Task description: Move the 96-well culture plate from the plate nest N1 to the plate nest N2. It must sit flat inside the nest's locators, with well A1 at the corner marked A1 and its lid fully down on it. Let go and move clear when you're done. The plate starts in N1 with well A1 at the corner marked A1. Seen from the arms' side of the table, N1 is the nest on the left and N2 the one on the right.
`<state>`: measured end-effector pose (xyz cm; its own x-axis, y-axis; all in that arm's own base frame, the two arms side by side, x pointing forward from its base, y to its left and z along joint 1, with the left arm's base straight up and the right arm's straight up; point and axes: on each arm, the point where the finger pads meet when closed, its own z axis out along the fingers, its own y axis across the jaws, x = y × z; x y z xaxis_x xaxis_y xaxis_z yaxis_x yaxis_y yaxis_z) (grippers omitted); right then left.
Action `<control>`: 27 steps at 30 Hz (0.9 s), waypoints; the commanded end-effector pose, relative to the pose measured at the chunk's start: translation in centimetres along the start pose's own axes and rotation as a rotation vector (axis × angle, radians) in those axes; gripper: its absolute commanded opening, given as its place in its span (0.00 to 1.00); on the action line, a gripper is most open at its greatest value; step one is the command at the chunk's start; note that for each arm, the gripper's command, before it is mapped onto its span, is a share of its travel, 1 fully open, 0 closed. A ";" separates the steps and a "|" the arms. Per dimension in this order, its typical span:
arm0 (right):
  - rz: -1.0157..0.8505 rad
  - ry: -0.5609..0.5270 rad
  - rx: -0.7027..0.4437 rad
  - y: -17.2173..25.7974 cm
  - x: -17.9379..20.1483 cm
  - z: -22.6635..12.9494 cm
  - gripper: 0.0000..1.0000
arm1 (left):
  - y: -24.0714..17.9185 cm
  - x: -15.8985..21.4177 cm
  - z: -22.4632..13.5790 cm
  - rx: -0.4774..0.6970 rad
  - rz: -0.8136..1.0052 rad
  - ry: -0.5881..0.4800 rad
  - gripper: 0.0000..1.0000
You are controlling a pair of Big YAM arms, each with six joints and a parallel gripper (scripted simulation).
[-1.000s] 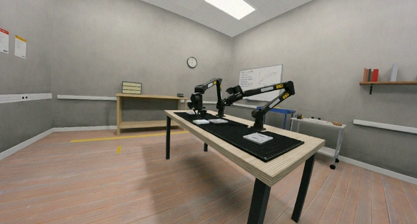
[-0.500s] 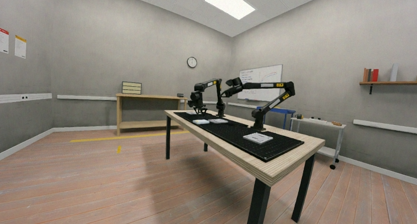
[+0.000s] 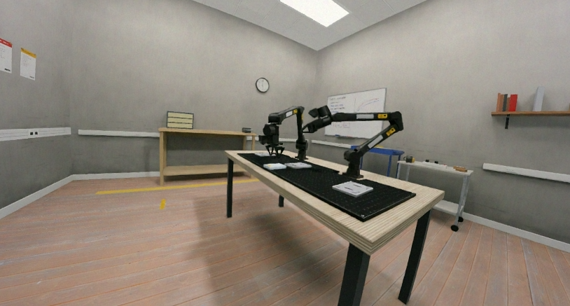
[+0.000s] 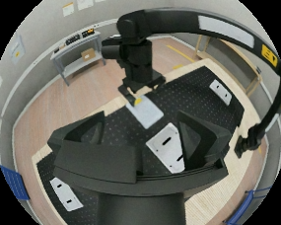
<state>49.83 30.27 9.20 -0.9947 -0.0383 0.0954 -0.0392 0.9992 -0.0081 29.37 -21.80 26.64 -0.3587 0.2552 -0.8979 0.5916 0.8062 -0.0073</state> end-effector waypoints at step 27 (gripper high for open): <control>-0.011 -0.102 -0.010 0.0 0.2 0.5 1.00 | 0.4 -4.4 -1.1 -0.007 0.004 -0.075 1.00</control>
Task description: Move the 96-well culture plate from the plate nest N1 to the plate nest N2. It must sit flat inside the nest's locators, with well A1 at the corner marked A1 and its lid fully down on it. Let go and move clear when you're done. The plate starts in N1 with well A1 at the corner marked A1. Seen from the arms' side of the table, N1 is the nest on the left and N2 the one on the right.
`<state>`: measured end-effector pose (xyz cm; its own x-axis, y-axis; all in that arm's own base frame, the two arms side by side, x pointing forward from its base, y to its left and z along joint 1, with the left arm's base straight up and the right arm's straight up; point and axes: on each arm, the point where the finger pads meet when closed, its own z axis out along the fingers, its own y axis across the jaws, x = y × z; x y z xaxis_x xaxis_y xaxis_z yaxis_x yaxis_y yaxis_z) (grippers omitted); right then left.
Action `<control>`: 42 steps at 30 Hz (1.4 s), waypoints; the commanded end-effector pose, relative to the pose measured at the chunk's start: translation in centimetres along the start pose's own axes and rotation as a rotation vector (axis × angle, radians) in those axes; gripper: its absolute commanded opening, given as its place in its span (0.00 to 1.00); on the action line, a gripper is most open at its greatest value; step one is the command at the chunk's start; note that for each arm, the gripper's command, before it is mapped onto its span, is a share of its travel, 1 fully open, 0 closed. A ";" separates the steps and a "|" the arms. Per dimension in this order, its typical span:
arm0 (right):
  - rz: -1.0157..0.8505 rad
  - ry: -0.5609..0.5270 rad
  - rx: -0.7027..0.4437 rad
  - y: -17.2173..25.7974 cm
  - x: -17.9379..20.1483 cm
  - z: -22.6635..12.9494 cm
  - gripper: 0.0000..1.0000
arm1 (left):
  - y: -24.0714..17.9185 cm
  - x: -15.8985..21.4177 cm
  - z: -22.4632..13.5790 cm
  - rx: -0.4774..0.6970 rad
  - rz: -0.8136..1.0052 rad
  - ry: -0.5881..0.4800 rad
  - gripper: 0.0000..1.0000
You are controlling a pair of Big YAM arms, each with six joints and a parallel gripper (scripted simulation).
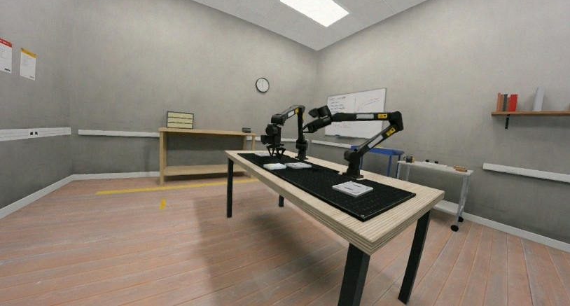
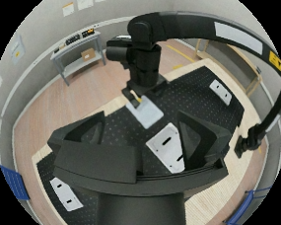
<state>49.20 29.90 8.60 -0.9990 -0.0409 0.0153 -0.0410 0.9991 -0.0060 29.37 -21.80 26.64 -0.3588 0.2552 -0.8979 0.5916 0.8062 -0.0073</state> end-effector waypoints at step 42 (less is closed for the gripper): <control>-0.009 -0.009 -0.001 0.2 -0.3 6.3 1.00 | 0.4 -4.4 -1.1 -0.007 0.004 -0.075 1.00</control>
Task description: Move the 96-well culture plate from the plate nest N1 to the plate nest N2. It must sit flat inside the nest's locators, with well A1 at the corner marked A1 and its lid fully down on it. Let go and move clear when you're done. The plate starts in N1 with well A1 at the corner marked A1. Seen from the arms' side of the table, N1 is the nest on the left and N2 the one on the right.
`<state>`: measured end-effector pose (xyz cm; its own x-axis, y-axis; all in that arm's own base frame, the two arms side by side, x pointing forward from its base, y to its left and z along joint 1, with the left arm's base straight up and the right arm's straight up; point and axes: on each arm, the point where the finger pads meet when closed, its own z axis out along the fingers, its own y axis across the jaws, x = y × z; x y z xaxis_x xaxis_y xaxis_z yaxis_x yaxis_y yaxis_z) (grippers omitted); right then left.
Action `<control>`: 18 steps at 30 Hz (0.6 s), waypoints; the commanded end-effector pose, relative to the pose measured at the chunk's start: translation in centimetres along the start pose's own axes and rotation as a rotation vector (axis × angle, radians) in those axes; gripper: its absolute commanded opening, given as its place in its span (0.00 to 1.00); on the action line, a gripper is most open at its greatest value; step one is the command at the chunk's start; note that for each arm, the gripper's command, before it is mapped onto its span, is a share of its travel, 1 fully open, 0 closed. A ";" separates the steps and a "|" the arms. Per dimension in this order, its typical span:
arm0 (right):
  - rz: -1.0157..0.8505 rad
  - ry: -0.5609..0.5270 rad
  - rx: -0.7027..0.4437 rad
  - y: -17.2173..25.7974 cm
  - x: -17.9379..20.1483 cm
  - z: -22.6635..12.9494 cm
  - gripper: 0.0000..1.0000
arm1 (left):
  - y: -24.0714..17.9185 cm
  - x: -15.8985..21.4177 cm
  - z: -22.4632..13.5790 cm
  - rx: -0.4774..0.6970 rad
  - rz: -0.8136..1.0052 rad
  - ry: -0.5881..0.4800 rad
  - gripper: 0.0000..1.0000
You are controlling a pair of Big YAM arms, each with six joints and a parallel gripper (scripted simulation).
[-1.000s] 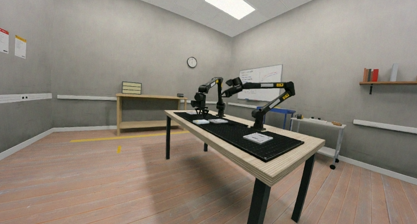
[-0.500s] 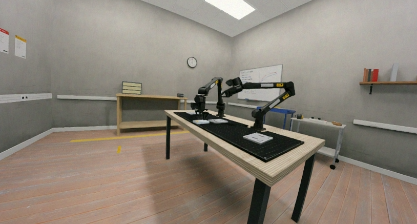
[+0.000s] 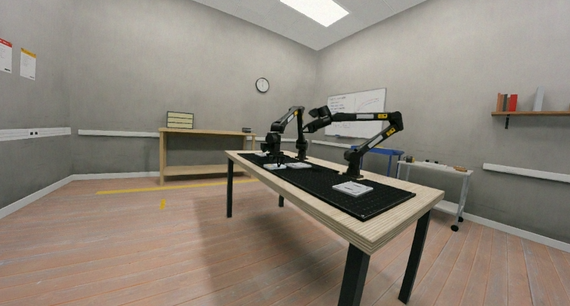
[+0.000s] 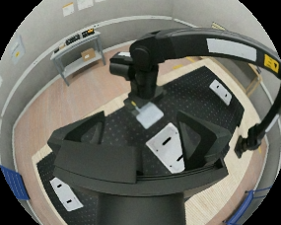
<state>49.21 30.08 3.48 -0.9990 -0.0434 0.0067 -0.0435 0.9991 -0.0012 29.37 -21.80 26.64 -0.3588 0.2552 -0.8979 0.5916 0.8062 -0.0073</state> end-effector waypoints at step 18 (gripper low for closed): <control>-0.001 -0.020 -0.009 0.3 -0.6 0.5 0.98 | 0.4 -4.4 -1.1 -0.007 0.004 -0.075 1.00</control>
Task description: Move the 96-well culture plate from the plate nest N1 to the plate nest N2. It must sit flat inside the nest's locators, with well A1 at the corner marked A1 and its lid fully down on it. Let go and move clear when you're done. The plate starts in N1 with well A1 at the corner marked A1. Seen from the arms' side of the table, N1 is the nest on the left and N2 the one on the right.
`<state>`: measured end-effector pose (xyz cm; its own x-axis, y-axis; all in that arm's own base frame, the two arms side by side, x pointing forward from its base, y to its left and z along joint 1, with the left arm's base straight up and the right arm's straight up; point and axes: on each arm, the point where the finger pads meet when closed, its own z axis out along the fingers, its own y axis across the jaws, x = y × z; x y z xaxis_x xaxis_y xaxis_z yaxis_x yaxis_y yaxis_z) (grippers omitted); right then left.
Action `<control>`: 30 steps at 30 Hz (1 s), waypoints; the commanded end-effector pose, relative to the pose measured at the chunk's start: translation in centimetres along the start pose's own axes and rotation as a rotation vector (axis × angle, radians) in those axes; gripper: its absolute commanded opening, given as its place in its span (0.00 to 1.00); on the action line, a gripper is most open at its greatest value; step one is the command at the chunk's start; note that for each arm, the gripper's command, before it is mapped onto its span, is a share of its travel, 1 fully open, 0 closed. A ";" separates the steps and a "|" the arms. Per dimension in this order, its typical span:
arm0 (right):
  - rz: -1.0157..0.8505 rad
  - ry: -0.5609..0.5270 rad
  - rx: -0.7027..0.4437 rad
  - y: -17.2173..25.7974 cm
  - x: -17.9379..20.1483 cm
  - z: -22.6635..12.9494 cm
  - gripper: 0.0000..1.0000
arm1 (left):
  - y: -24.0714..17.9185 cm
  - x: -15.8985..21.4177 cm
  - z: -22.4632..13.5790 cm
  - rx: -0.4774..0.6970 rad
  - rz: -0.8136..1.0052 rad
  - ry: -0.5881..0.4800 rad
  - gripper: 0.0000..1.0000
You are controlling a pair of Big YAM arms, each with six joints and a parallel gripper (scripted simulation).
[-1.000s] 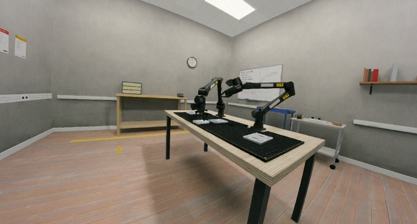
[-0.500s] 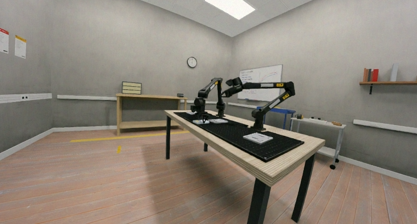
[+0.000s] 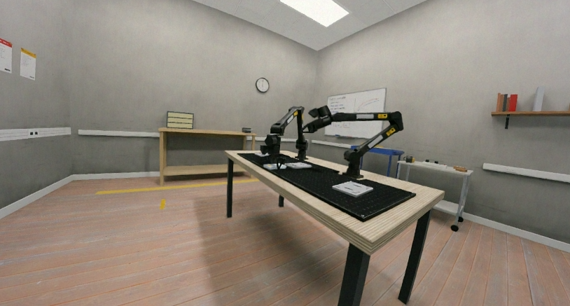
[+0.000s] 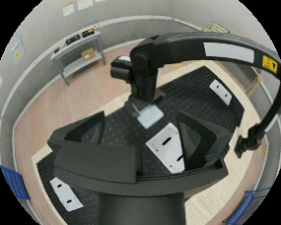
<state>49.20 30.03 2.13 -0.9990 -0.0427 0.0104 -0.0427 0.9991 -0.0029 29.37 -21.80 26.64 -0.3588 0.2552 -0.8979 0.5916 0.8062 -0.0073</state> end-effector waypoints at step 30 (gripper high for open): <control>-0.087 -0.035 -0.010 -11.9 4.2 -6.9 0.83 | -0.3 -4.6 -0.6 0.008 0.022 -0.082 1.00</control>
<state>45.97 24.26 7.82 -0.9956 -0.0935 0.0053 -0.0935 0.9956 0.0000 29.37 -21.81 26.64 -0.3582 0.2554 -0.8980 0.5920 0.8059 -0.0070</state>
